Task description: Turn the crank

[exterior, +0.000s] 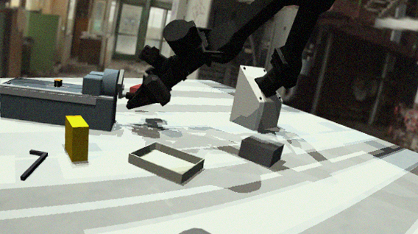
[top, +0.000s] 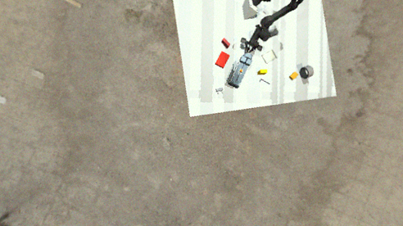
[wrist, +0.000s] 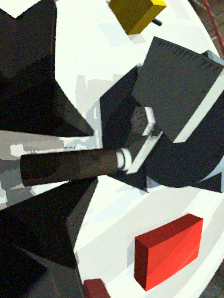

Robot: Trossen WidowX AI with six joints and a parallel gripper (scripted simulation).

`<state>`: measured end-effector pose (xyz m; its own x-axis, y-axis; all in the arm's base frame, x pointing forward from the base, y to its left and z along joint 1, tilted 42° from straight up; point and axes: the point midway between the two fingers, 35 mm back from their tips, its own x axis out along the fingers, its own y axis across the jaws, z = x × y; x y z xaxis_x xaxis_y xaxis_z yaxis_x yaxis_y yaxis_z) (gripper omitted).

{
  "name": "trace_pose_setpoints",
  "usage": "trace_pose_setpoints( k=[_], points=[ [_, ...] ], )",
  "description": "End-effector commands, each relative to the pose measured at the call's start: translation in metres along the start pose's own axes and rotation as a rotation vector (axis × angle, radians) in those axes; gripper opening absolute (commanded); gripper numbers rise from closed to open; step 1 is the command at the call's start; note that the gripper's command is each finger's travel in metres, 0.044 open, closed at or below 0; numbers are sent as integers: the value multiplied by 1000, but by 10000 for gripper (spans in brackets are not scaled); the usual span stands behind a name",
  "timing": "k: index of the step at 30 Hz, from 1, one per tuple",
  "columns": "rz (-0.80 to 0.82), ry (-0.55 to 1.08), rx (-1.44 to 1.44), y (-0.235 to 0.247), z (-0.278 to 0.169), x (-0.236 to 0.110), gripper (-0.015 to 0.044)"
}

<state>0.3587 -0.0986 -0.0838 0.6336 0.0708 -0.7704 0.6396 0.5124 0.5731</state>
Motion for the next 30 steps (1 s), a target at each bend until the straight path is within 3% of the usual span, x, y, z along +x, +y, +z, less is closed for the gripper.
trace_pose_setpoints(
  k=[1, 3, 30],
  points=[
    [-6, -1, 7, -2, -1, 0, 46],
    [-6, -1, 7, -2, -1, 0, 0],
    [-6, -1, 7, 4, -4, 5, 0]
  ],
)
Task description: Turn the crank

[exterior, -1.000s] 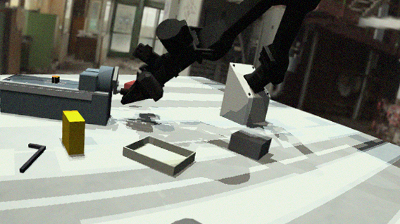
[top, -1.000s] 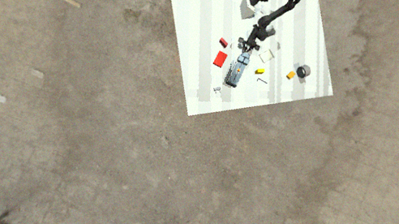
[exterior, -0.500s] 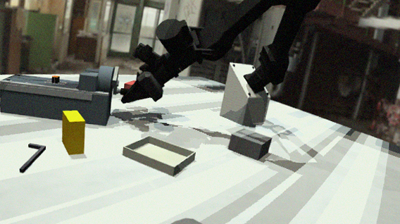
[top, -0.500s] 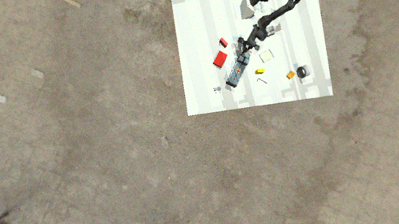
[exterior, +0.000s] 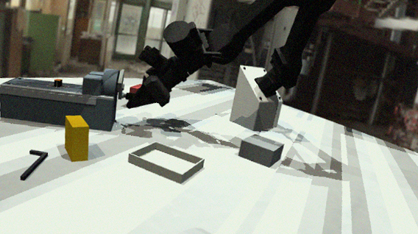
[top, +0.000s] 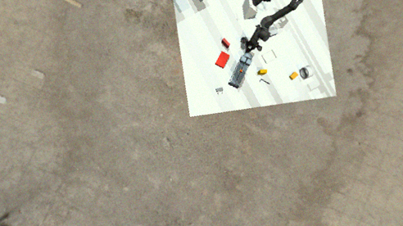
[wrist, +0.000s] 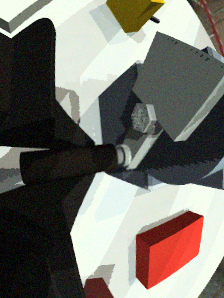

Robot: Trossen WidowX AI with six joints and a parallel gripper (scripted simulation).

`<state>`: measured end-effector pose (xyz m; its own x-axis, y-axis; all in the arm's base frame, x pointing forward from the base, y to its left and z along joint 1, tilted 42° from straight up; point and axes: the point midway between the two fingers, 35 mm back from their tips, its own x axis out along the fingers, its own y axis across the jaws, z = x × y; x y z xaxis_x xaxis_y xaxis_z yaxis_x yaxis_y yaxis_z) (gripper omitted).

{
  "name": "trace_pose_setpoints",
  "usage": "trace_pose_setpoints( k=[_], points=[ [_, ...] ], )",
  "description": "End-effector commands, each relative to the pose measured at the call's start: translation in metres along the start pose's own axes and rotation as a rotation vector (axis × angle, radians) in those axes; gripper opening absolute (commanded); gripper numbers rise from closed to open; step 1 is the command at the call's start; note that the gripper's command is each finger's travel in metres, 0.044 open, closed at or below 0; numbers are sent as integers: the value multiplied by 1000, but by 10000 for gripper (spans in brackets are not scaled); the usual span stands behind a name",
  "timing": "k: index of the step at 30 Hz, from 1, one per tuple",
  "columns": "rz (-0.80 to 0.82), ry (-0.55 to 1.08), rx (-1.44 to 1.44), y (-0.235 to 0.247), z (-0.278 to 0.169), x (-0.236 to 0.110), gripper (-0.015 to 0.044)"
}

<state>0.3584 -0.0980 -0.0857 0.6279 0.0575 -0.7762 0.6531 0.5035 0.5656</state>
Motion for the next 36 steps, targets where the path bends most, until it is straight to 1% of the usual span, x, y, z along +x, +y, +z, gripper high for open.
trace_pose_setpoints(
  k=[1, 36],
  points=[
    [8, 7, -4, 6, -3, 3, 0],
    [8, 7, -4, 20, -6, 6, 0]
  ],
)
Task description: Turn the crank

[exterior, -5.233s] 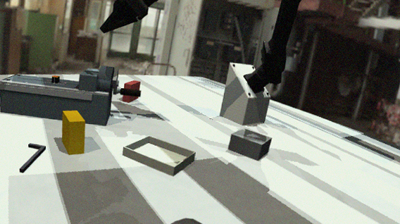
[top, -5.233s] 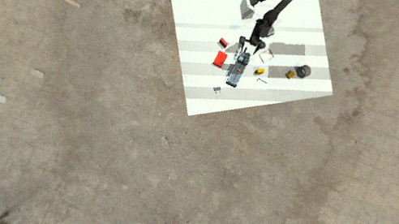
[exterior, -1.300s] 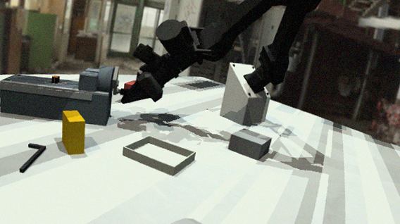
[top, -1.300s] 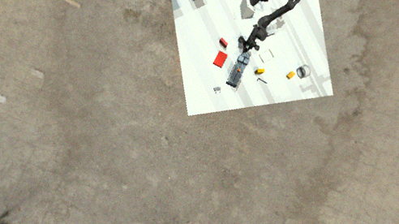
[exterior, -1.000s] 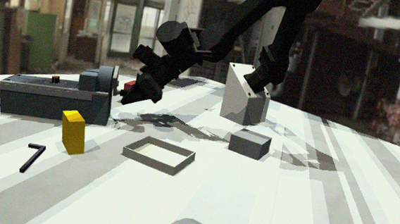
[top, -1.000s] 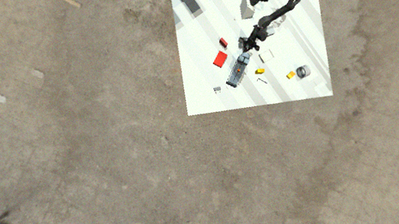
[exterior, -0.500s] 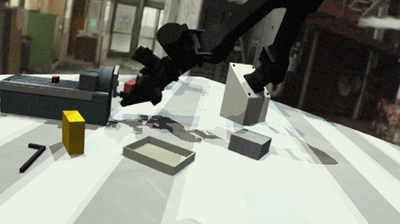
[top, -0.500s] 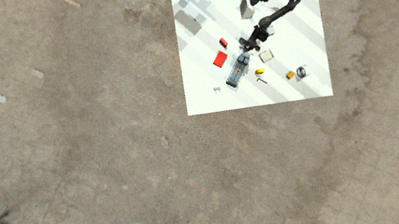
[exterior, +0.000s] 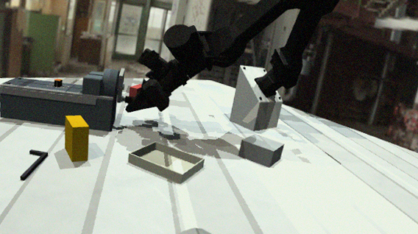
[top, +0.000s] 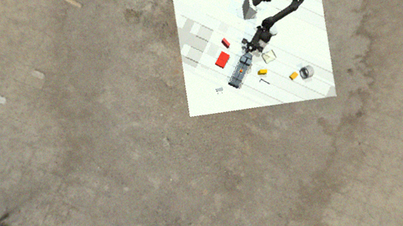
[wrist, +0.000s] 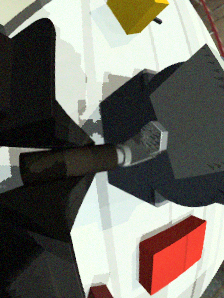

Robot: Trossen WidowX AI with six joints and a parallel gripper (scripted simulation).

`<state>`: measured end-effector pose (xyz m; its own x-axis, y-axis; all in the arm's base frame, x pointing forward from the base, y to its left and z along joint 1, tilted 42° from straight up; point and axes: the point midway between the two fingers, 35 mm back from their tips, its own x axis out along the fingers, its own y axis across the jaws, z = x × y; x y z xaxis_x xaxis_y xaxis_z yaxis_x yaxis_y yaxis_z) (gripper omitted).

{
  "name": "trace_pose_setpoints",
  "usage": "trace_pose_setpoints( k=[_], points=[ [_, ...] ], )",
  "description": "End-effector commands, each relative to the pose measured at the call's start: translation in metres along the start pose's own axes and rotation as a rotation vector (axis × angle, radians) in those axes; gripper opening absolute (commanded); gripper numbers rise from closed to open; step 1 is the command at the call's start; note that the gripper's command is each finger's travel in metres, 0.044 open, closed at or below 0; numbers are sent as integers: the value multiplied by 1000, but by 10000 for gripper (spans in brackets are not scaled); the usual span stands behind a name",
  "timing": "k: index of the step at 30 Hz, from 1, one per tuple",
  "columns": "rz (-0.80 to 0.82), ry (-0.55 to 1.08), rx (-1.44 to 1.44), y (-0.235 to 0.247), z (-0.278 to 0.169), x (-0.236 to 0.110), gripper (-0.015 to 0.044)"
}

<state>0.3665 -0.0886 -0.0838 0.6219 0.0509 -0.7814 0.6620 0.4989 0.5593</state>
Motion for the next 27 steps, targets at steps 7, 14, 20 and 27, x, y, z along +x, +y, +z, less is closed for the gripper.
trace_pose_setpoints(
  k=[7, 14, 20, 27],
  points=[
    [18, 9, -10, 10, -2, 2, 0],
    [18, 9, -10, 11, -2, 2, 0],
    [18, 9, -10, 12, -1, 1, 0],
    [18, 9, -10, 13, -1, 1, 0]
  ],
)
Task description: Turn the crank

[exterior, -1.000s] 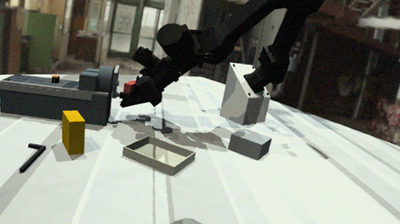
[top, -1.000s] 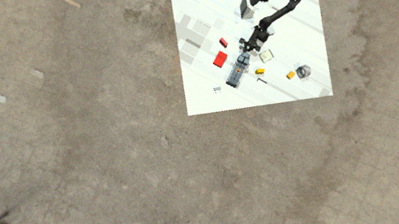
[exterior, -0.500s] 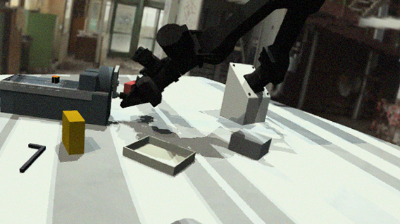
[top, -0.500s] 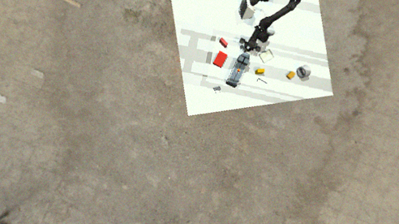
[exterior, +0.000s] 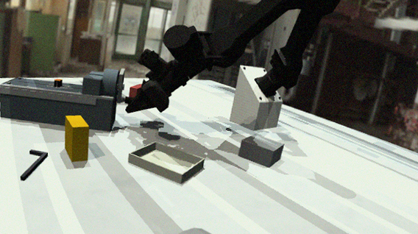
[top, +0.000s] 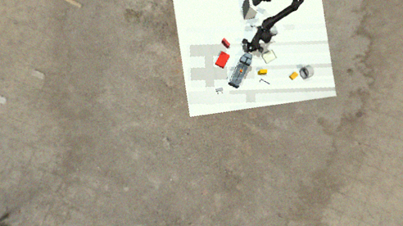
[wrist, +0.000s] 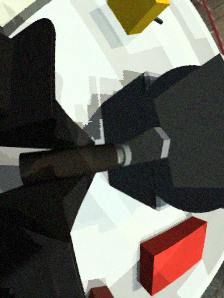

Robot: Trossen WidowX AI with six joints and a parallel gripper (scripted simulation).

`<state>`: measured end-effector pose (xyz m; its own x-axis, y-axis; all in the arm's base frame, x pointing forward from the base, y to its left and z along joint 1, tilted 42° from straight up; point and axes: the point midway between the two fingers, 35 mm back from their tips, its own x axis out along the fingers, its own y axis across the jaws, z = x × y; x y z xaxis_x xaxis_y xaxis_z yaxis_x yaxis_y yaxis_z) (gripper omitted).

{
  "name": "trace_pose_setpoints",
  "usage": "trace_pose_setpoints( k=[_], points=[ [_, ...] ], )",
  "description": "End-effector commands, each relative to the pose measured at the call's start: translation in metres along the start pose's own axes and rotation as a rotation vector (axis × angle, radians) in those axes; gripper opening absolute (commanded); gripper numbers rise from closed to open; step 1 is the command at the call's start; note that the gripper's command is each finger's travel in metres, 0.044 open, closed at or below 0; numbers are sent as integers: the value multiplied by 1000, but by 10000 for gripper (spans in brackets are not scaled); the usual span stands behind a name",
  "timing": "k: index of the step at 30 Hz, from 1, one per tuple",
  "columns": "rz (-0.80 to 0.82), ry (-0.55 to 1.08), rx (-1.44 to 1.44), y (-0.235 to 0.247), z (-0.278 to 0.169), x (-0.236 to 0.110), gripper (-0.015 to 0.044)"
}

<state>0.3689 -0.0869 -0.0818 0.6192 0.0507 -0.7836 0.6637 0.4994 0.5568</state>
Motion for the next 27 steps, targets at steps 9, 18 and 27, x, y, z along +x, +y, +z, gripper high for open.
trace_pose_setpoints(
  k=[9, 18, 27],
  points=[
    [22, 7, -10, 10, -1, 1, 0],
    [22, 7, -9, 11, -1, 1, 0],
    [22, 7, -9, 12, -1, 1, 0]
  ],
)
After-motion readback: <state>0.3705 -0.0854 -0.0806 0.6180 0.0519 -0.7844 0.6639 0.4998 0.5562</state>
